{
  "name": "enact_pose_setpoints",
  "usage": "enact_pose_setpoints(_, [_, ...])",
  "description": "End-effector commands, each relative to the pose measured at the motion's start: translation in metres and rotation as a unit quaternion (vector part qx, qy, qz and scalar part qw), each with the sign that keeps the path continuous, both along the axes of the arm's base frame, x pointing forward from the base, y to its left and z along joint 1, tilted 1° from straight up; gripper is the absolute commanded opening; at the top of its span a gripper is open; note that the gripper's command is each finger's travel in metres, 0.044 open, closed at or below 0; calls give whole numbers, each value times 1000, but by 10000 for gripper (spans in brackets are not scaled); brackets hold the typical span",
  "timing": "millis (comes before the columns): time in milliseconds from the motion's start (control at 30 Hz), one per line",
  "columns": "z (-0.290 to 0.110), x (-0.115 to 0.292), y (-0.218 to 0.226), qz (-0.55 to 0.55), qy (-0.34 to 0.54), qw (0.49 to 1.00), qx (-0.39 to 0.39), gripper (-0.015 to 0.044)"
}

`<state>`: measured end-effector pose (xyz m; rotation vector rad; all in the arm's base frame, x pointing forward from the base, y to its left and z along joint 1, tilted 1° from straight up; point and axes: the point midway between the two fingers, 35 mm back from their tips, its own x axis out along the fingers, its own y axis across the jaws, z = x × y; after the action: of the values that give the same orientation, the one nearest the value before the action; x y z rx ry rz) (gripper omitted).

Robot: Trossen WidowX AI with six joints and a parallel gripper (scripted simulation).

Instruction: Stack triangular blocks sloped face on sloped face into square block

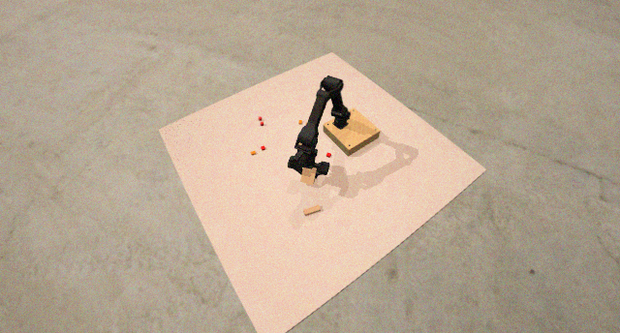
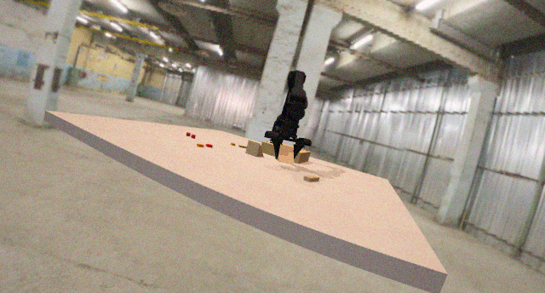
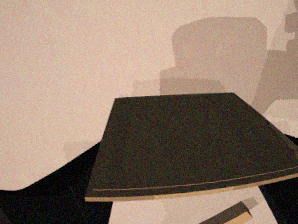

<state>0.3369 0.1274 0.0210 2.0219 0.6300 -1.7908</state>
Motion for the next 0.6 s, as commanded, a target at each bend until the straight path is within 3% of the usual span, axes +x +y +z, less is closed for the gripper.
enact_pose_setpoints(0, [1,1,0,60,-1,998,1,0])
enact_pose_setpoints(567, [1,2,0,276,-4,961,-8,0])
